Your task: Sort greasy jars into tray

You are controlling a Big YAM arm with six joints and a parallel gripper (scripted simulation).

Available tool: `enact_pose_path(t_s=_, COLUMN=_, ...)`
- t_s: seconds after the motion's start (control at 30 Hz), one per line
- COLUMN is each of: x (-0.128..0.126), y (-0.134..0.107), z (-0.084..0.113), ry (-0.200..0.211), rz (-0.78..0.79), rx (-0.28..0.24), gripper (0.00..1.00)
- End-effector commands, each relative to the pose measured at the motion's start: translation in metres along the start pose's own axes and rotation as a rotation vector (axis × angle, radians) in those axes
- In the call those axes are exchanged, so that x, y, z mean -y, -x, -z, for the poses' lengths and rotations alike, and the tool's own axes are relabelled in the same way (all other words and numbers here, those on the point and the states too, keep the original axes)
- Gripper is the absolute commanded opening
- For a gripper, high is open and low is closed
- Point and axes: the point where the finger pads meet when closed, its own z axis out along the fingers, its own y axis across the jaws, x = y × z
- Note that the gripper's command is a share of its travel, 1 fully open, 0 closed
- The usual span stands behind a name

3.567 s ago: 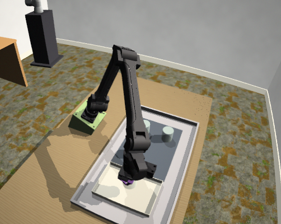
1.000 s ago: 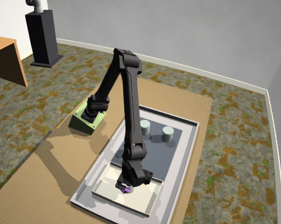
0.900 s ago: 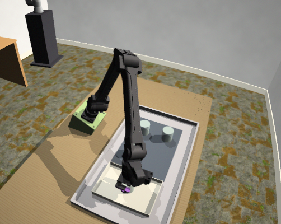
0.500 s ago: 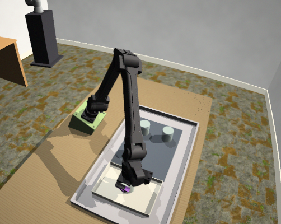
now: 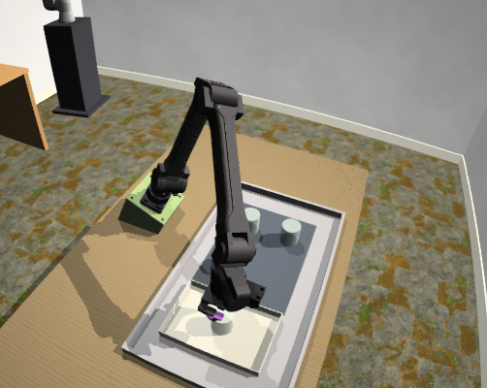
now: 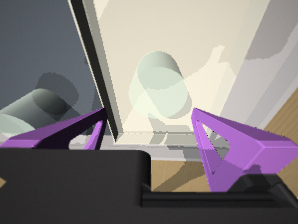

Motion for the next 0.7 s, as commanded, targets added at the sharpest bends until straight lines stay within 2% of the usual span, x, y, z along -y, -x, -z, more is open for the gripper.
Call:
enact_pose_path(t_s=0.0, x=0.014, y=0.017, z=0.035, ry=-0.043, rz=0.025, rx=0.046, gripper=1.00)
enact_pose_path(t_s=0.13, x=0.013, y=0.017, z=0.047, ry=-0.043, rz=0.025, rx=0.046, gripper=1.00)
enact_pose_path(t_s=0.67, x=0.013, y=0.017, z=0.047, ry=-0.043, rz=0.025, rx=0.046, gripper=1.00)
